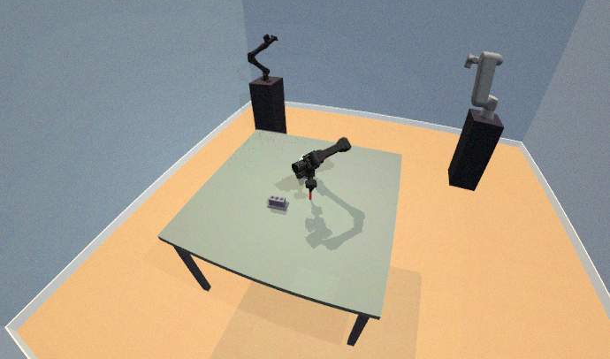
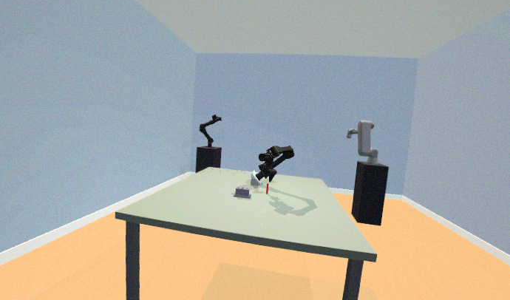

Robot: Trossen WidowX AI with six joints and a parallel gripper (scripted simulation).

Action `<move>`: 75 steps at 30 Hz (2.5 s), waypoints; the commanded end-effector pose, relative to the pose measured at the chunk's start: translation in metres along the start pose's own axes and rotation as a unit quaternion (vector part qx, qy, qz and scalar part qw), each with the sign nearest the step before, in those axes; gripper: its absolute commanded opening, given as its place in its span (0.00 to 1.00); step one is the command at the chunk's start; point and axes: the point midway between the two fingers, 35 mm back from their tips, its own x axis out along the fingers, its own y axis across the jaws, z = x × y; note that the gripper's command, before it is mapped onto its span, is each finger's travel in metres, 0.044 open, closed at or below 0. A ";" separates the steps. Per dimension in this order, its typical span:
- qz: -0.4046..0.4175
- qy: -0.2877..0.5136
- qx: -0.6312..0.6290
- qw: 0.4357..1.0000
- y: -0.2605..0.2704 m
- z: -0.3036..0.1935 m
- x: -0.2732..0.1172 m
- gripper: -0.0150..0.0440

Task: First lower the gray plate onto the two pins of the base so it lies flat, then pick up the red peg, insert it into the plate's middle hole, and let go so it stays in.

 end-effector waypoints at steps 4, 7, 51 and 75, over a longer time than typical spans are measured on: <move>-0.001 0.005 0.003 1.000 -0.001 -0.003 0.012 1.00; -0.001 0.005 0.003 1.000 -0.001 -0.003 0.017 1.00; 0.000 0.006 0.002 1.000 -0.001 -0.004 0.066 0.47; 0.007 -0.004 0.005 1.000 0.001 -0.002 0.046 0.25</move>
